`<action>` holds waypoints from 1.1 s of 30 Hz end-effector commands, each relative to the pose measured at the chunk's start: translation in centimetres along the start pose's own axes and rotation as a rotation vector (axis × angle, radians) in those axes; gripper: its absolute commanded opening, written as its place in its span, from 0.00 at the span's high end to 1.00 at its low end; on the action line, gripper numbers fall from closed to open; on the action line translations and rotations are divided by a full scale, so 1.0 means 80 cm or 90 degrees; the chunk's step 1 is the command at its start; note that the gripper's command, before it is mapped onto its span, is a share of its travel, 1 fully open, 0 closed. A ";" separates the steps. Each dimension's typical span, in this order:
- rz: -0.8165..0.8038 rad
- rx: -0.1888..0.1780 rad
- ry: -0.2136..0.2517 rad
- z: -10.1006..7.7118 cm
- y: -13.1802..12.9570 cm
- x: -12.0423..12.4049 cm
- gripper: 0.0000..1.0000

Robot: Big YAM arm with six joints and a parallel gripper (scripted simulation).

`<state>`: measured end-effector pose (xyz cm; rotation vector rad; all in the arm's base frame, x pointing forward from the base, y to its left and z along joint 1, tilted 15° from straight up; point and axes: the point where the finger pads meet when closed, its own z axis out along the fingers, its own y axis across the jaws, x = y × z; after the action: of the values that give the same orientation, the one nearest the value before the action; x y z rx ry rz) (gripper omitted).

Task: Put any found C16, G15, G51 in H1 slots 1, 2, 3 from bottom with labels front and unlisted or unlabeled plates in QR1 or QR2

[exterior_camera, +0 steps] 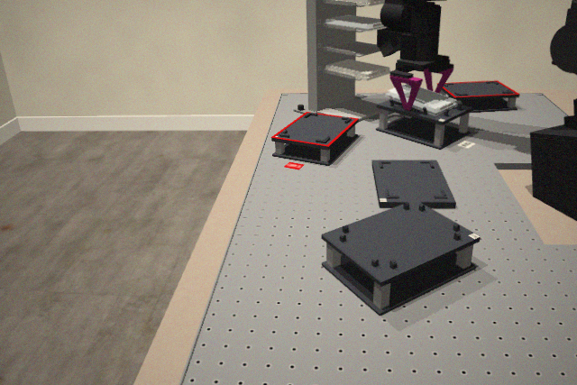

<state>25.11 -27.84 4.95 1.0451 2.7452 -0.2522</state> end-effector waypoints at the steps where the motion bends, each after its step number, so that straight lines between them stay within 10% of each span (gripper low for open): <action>1: 0.001 0.002 -0.026 -0.012 -0.003 -0.018 0.00; 3: 0.001 0.002 -0.026 -0.012 -0.003 -0.018 0.14; 33: 0.001 0.002 -0.024 -0.026 -0.005 -0.011 0.14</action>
<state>24.94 -27.66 5.49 1.0448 2.7439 -0.2531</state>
